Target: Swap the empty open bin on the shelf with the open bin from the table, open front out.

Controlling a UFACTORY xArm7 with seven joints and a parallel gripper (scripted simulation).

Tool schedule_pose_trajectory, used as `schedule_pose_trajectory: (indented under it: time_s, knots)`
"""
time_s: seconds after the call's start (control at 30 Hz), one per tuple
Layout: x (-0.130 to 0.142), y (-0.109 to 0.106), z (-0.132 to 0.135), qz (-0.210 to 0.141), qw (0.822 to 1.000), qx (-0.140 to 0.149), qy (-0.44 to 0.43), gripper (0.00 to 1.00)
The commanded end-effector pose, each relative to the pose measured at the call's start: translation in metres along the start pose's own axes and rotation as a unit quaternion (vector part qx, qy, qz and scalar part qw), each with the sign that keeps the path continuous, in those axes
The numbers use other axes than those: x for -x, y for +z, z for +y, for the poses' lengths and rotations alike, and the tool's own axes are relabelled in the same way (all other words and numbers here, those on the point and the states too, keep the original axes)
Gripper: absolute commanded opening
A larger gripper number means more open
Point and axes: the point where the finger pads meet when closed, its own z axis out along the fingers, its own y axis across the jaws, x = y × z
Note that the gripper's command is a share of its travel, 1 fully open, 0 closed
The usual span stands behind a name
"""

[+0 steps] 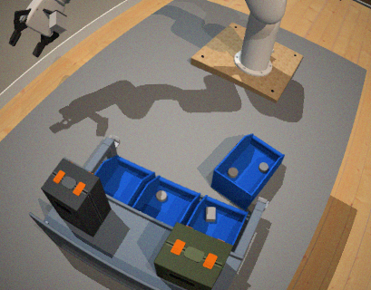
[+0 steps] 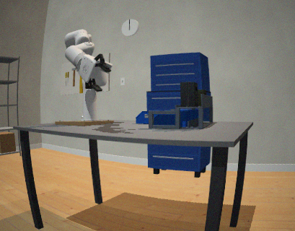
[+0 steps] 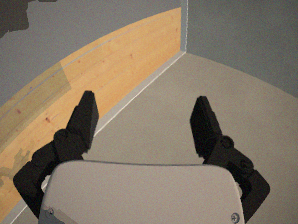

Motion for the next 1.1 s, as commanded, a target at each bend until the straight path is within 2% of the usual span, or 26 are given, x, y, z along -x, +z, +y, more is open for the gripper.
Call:
schedule_pose_trajectory:
  time_s: [0.0, 0.7, 0.87, 1.07]
  knots:
    - [0.000, -0.001, 0.003, -0.001, 1.000, 0.002, -0.002, 1.00]
    - [-0.002, 0.000, 0.004, 0.001, 1.000, 0.001, -0.004, 1.00]
    - [-0.016, 0.003, 0.011, 0.014, 1.000, -0.002, -0.021, 1.00]
    - [-0.048, 0.009, 0.024, 0.042, 0.997, -0.009, -0.061, 1.00]
